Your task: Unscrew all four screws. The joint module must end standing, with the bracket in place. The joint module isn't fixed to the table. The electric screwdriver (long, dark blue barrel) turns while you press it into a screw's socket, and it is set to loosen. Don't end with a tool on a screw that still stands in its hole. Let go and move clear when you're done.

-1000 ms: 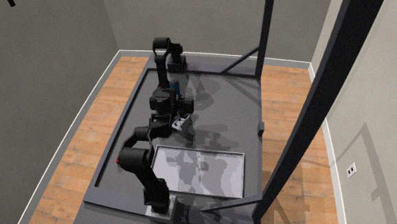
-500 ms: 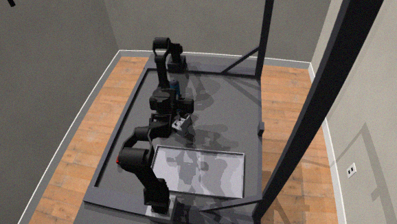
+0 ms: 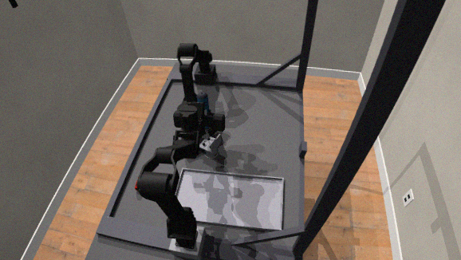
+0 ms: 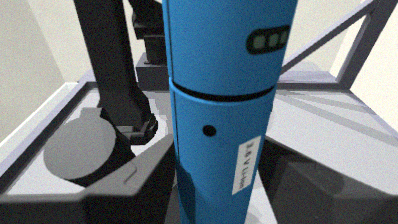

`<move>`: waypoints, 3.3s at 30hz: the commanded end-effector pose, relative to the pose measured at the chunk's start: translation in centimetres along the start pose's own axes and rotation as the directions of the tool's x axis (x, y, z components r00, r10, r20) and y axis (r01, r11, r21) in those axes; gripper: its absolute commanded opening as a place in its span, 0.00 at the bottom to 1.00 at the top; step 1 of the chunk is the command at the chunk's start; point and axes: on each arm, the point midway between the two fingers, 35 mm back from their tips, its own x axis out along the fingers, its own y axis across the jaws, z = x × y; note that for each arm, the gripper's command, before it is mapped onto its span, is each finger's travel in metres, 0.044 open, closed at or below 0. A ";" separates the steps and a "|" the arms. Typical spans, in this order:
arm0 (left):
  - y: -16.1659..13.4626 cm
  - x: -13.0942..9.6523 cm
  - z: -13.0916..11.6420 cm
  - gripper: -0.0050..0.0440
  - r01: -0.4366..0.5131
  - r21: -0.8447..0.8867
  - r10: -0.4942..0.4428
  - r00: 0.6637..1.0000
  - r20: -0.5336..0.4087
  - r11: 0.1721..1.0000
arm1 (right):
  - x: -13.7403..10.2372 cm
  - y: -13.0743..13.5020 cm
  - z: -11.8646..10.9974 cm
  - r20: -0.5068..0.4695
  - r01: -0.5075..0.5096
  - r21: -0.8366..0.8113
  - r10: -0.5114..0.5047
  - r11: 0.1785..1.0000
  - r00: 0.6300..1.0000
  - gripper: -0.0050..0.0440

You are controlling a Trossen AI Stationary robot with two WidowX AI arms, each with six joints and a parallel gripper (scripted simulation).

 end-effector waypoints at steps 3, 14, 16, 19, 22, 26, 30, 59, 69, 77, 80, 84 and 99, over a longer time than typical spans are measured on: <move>-0.1 -0.8 3.1 0.43 0.002 0.000 -0.002 0.997 0.078 1.000 | 0.0 -0.4 1.6 0.028 0.007 -0.023 -0.006 1.000 1.000 0.59; -0.3 -1.7 3.5 0.43 0.003 0.001 -0.003 0.997 0.078 1.000 | 0.0 -0.4 1.6 0.028 0.007 -0.023 -0.006 1.000 1.000 0.59; -0.3 -1.7 3.5 0.43 0.002 0.000 -0.002 0.997 0.078 1.000 | 0.0 -0.4 1.6 0.028 0.007 -0.023 -0.006 1.000 1.000 0.59; -0.3 -1.7 3.5 0.43 0.002 0.000 -0.002 0.997 0.078 1.000 | 0.0 -0.4 1.6 0.028 0.007 -0.023 -0.006 1.000 1.000 0.59; -0.3 -1.7 3.5 0.43 0.002 0.000 -0.002 0.997 0.078 1.000 | 0.0 -0.4 1.6 0.028 0.007 -0.023 -0.006 1.000 1.000 0.59; -0.2 -1.4 3.1 0.43 0.003 0.003 -0.003 0.998 0.067 1.000 | 0.0 -0.4 1.6 0.028 0.007 -0.023 -0.006 1.000 1.000 0.59; -0.3 -1.6 4.0 0.43 0.002 0.002 -0.002 0.996 0.086 1.000 | 0.0 -0.4 1.6 0.028 0.007 -0.023 -0.006 1.000 1.000 0.59; 0.0 -0.5 1.2 0.43 0.003 0.004 -0.003 0.996 0.090 1.000 | 0.0 -0.4 1.6 0.028 0.007 -0.023 -0.006 1.000 1.000 0.59; 0.0 -0.4 -0.3 0.43 0.001 0.004 -0.001 0.997 0.077 1.000 | 0.0 -0.4 1.6 0.028 0.007 -0.023 -0.006 1.000 1.000 0.59; 0.0 -0.2 -0.3 0.43 0.001 0.004 -0.001 0.996 0.084 1.000 | 0.0 -0.4 1.6 0.028 0.007 -0.023 -0.006 1.000 1.000 0.59; 0.0 -0.1 -0.2 0.43 0.001 0.004 -0.001 0.996 0.087 1.000 | 0.0 -0.4 1.6 0.028 0.007 -0.023 -0.006 1.000 1.000 0.59; 0.0 -0.2 -0.5 0.43 0.001 0.004 -0.001 0.997 0.082 1.000 | 0.0 -0.4 1.6 0.028 0.007 -0.023 -0.006 1.000 1.000 0.59; 0.0 0.0 -1.6 0.43 0.001 0.003 -0.001 0.997 0.077 1.000 | 0.0 -0.4 1.6 0.028 0.007 -0.023 -0.006 1.000 1.000 0.59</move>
